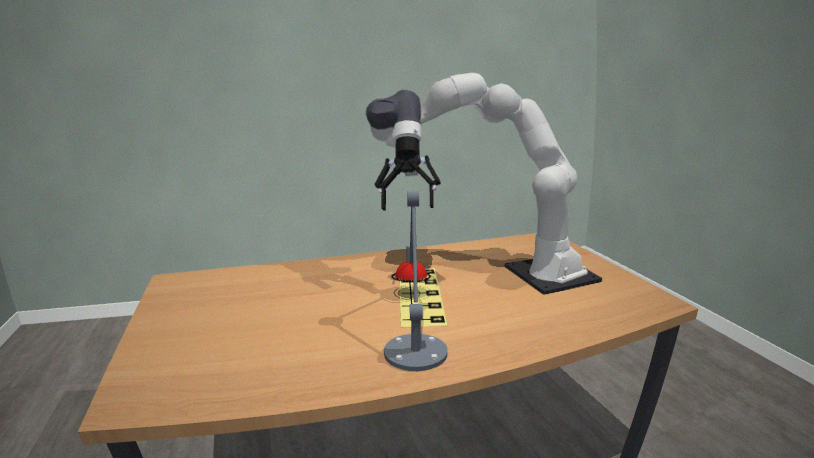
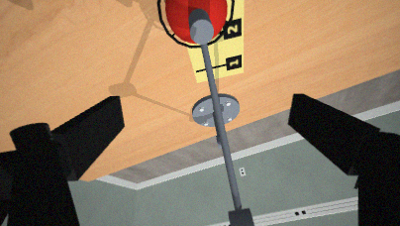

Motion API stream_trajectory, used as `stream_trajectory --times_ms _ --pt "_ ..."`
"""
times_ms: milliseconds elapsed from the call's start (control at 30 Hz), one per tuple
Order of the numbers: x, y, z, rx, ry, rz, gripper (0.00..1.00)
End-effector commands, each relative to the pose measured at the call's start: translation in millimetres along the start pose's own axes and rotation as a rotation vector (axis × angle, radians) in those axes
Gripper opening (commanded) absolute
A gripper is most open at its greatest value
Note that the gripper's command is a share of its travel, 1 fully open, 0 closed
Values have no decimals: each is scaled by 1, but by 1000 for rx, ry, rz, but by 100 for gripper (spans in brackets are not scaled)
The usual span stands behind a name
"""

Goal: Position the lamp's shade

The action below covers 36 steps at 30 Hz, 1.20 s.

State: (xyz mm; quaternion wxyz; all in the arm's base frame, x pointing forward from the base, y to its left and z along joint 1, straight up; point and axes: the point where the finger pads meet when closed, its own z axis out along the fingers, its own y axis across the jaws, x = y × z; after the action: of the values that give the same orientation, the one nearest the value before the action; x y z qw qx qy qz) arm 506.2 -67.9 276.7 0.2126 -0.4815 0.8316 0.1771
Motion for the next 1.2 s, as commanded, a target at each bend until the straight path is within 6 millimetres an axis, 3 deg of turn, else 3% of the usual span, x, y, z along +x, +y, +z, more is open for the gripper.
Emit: stream_trajectory --times_ms 0,533,1167 --pt "0 0 0 0 0 0 100" --pt "-23 16 2 -10 99 -213 100" --pt "-23 16 2 -10 99 -214 100"
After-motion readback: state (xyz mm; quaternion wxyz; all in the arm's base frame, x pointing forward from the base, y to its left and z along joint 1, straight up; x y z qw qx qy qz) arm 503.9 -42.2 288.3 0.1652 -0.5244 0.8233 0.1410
